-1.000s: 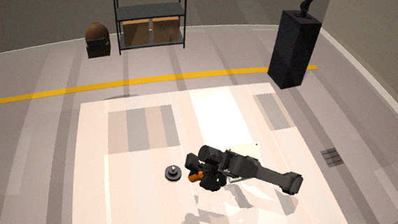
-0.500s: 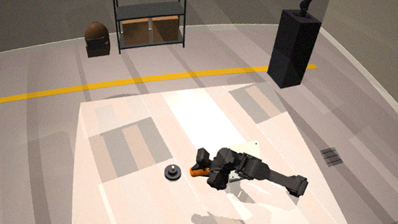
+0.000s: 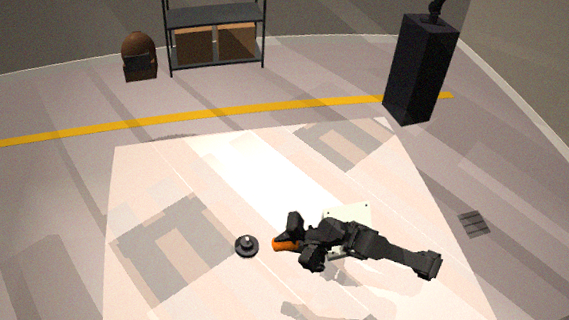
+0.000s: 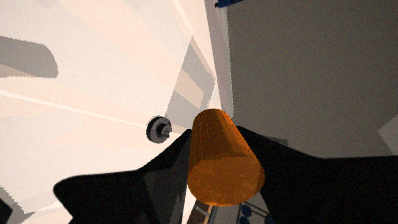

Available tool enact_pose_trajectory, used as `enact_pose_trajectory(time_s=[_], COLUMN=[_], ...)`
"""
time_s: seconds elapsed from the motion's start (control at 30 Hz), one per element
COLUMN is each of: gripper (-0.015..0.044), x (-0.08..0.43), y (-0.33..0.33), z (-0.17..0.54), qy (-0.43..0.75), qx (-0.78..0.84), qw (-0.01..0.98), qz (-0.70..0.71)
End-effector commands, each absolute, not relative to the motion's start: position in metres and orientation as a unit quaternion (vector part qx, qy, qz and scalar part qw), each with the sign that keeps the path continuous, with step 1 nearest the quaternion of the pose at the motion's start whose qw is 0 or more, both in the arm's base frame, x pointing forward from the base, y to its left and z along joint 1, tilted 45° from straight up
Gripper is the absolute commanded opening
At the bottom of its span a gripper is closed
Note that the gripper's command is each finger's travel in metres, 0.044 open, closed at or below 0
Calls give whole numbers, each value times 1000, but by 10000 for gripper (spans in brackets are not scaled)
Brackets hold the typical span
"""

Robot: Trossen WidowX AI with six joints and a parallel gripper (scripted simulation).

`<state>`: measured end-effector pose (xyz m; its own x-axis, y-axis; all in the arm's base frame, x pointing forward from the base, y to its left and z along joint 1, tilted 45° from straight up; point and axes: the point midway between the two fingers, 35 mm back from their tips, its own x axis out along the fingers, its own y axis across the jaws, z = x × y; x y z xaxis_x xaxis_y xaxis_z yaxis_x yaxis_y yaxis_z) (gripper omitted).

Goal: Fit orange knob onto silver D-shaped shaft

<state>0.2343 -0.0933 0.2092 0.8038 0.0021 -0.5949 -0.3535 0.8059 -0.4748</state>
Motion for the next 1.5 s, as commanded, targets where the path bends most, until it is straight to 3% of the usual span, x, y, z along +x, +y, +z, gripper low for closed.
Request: enact_pose_trajectory(time_s=[0.0,1.07,1.47], gripper=[0,0,0], x=[234,235,241], y=[-93,-92,-82], z=[209,208,194], qy=[297,296,322], qx=[-296,-296,-270], qw=[903,903,890], qz=[99,95,174])
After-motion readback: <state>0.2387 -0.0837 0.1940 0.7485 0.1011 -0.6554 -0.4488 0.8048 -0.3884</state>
